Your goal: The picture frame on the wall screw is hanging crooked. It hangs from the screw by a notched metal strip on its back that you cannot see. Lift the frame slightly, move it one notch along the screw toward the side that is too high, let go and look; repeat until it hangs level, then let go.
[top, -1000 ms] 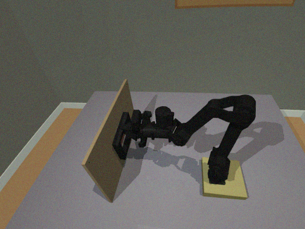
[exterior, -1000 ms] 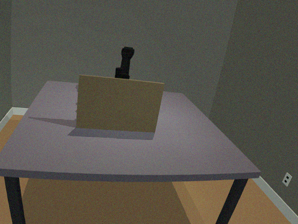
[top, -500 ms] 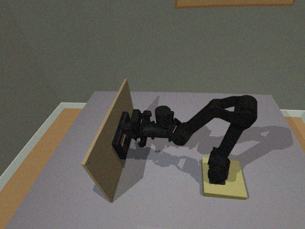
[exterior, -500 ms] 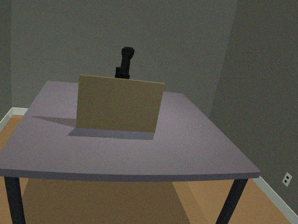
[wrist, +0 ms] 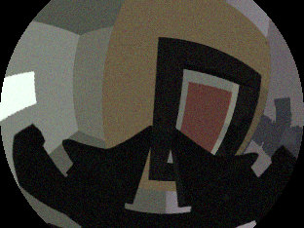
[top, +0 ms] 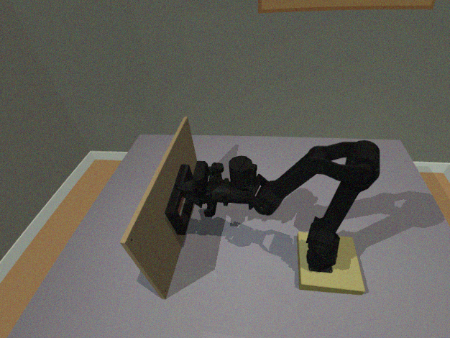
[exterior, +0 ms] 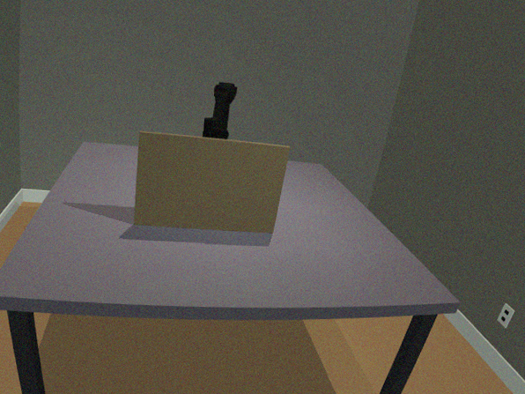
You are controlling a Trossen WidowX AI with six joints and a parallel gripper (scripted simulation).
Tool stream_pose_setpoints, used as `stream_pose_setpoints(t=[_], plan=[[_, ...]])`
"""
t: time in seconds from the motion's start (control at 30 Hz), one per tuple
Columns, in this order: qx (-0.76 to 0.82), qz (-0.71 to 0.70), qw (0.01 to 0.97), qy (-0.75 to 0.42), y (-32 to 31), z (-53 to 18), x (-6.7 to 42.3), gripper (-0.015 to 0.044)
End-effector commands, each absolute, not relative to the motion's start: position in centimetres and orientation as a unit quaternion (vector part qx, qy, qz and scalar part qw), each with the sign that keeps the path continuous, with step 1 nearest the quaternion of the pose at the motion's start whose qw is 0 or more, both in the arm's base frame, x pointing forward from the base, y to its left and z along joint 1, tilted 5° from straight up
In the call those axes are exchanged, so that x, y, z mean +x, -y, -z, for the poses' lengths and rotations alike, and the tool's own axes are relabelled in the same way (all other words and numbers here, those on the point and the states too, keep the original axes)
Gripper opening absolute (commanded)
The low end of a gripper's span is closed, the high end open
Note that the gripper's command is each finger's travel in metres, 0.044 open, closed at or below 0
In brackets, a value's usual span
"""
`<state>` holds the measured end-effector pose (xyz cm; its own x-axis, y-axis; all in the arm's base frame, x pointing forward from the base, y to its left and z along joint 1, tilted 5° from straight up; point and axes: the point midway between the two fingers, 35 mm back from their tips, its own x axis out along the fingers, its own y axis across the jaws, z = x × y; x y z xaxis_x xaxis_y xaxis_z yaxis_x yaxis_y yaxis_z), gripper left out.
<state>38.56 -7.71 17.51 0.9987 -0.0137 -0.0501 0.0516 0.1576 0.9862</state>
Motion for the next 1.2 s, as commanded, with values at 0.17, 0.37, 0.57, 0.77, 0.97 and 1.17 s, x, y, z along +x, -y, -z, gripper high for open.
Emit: stream_pose_setpoints(t=[0.17,0.37,0.57,0.77,0.97,1.17], plan=[[0.649,0.021,0.760,-0.012,7.82,-17.68,38.57,0.0000],[0.649,0.021,0.760,-0.012,7.91,-17.68,38.57,0.0000],[0.649,0.021,0.760,-0.012,7.97,-17.69,38.57,0.0000],[0.649,0.021,0.760,-0.012,8.03,-17.67,38.56,0.0000],[0.649,0.021,0.760,-0.012,8.22,-17.66,38.56,0.0000],[0.649,0.021,0.760,-0.012,8.47,-17.70,38.56,0.0000]])
